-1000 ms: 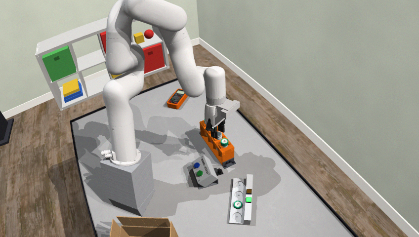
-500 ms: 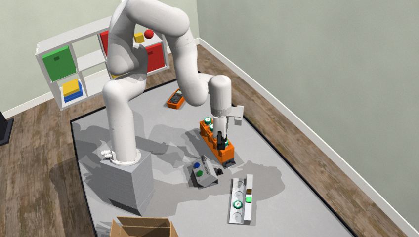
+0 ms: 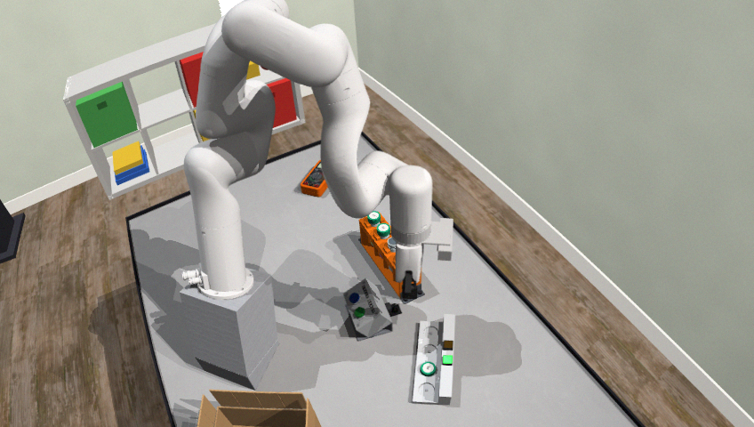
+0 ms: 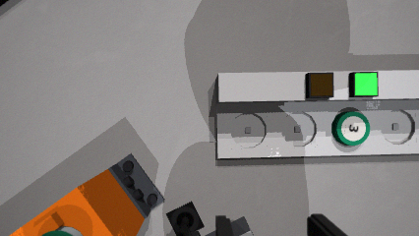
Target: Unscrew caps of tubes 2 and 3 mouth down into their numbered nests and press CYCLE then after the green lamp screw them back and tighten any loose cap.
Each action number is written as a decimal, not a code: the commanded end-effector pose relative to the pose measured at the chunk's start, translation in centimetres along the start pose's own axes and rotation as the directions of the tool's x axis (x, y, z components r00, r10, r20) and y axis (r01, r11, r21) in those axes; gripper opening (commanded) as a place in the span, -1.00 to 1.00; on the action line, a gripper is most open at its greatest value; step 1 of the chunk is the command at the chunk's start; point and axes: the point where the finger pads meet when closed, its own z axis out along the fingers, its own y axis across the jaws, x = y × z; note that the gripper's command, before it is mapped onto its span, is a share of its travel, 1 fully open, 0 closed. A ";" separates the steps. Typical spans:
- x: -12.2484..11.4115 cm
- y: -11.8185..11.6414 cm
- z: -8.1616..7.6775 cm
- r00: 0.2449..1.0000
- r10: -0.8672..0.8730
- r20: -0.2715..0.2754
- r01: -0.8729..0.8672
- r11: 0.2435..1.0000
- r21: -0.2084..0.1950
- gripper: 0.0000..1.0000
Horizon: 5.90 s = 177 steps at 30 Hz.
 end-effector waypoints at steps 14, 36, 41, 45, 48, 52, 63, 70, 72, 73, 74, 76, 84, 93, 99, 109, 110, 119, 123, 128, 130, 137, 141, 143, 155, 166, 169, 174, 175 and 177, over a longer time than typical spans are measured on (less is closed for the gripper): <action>4.5 10.2 0.3 1.000 -0.005 -0.006 0.006 1.000 0.019 -0.08; 5.3 12.0 4.8 1.000 -0.005 -0.006 0.006 1.000 0.019 -0.08; 5.3 12.0 6.3 1.000 -0.006 -0.006 0.006 1.000 0.019 -0.08; 5.3 11.9 8.3 1.000 -0.006 -0.006 0.006 1.000 0.019 -0.08; 5.4 11.9 9.8 1.000 -0.006 -0.006 0.006 1.000 0.019 -0.08; 5.4 11.9 11.8 1.000 -0.006 -0.006 0.006 1.000 0.019 -0.08; 5.5 11.9 13.3 1.000 -0.006 -0.006 0.006 1.000 0.019 -0.08; 5.4 11.9 13.4 1.000 -0.006 -0.005 0.006 1.000 0.019 -0.08; 5.4 11.8 13.5 1.000 -0.006 -0.005 0.006 1.000 0.019 -0.08; 5.4 11.8 13.5 1.000 -0.006 -0.005 0.006 1.000 0.019 -0.08; 5.4 11.8 13.5 1.000 -0.006 -0.005 0.006 1.000 0.019 -0.08; 5.4 11.8 13.6 1.000 -0.006 -0.005 0.006 1.000 0.019 -0.08; 5.3 11.8 14.0 1.000 -0.006 -0.005 0.006 1.000 0.019 -0.08; 5.3 11.8 14.3 1.000 -0.006 -0.005 0.006 1.000 0.019 -0.08; 5.3 11.8 14.3 1.000 -0.006 -0.005 0.006 1.000 0.019 -1.00; 5.3 11.8 14.3 1.000 -0.006 -0.005 0.006 1.000 0.019 -1.00; 5.3 11.8 14.3 1.000 -0.006 -0.005 0.006 1.000 0.019 -1.00; 5.3 11.9 10.3 1.000 -0.006 -0.006 0.006 1.000 0.019 -1.00; 5.3 11.9 8.3 1.000 -0.006 -0.006 0.006 1.000 0.019 -1.00; 5.3 12.0 6.8 1.000 -0.006 -0.006 0.006 1.000 0.019 -1.00; 5.3 12.0 5.8 1.000 -0.006 -0.006 0.006 1.000 0.019 -1.00; 5.3 12.1 2.3 1.000 -0.005 -0.006 0.006 1.000 0.019 -1.00; 5.3 12.1 0.3 1.000 -0.005 -0.006 0.006 1.000 0.019 -1.00; 5.3 12.1 0.3 1.000 -0.005 -0.006 0.006 1.000 0.019 -1.00; 3.8 8.0 0.3 0.918 0.397 0.003 -0.397 0.918 0.021 -1.00; 1.7 2.1 0.2 0.890 0.455 0.004 -0.455 0.890 0.020 -1.00; 1.0 0.3 0.1 0.890 0.455 0.004 -0.455 0.890 0.020 -1.00; -0.1 -2.7 0.1 0.890 0.455 0.005 -0.455 0.890 0.020 -1.00; -0.3 -3.3 0.1 0.890 0.455 0.005 -0.455 0.890 0.020 -1.00; -0.3 -3.3 0.1 0.890 0.455 0.005 -0.455 0.890 0.020 -1.00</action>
